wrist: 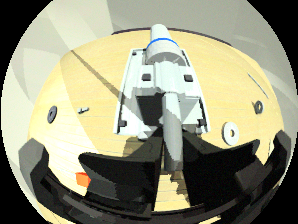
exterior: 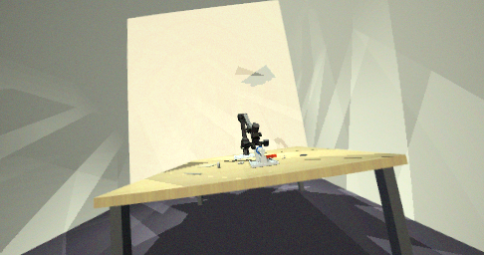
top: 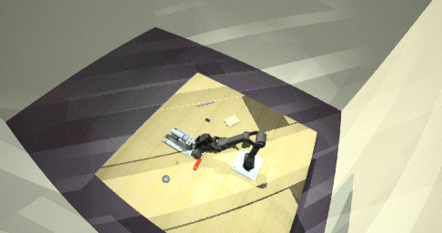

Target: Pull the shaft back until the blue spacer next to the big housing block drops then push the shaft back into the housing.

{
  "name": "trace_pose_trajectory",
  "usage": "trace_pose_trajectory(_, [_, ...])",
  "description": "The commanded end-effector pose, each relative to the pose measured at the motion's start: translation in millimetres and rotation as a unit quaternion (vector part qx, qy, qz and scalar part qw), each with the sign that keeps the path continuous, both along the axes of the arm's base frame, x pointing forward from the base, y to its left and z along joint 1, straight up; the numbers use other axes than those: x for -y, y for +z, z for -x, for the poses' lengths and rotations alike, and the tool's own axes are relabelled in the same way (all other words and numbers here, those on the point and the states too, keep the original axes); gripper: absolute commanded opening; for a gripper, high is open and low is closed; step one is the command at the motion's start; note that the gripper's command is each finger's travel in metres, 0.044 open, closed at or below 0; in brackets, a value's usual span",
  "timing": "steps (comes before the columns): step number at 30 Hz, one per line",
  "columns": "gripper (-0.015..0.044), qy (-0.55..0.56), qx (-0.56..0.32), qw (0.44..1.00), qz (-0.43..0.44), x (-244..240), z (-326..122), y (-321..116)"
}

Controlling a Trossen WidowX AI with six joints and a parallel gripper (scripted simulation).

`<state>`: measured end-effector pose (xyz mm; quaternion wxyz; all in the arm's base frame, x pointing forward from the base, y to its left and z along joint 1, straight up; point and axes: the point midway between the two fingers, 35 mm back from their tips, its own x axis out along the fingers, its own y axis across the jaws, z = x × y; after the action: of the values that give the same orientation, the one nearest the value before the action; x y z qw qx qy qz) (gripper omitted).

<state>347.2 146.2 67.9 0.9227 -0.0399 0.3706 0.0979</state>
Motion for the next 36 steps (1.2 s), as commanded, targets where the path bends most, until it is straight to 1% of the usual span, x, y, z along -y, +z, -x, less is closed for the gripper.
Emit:
trace_pose_trajectory(1, [0.0,-0.002,0.0,1.0,-0.001,0.6,0.8,0.0])
trace_pose_trajectory(36, [0.0,-0.002,-0.001,1.0,-0.001,1.5,5.1,-0.2])
